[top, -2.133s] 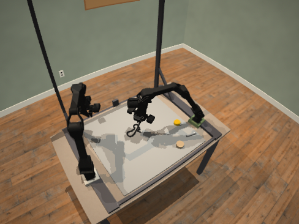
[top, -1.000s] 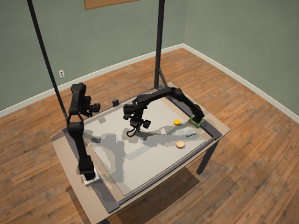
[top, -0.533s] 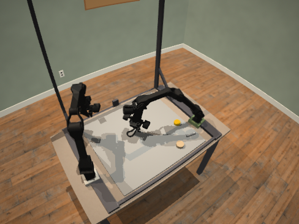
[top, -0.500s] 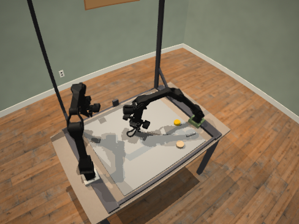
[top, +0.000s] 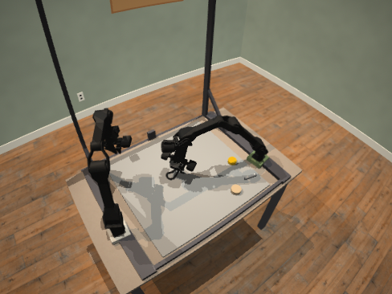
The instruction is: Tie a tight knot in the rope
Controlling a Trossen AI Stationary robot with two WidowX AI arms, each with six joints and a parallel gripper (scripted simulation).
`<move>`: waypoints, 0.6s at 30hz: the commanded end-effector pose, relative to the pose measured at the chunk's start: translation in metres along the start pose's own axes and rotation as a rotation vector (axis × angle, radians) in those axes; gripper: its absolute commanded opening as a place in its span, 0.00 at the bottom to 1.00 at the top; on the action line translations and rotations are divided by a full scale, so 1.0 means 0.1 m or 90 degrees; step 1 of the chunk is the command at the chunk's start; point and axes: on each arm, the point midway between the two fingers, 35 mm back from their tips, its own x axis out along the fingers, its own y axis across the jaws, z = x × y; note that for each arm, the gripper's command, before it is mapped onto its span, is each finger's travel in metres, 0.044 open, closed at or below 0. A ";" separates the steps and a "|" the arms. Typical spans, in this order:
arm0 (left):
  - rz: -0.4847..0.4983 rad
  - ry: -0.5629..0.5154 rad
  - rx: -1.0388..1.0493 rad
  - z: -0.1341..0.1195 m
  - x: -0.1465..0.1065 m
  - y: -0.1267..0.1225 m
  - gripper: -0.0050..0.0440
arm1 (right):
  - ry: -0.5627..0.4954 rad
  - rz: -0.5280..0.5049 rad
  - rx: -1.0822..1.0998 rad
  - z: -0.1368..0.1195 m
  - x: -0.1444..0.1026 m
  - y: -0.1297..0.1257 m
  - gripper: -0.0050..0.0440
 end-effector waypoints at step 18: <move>-0.011 -0.009 -0.001 0.01 0.03 -0.01 0.23 | -0.015 0.002 0.005 -0.01 -0.08 -0.02 0.28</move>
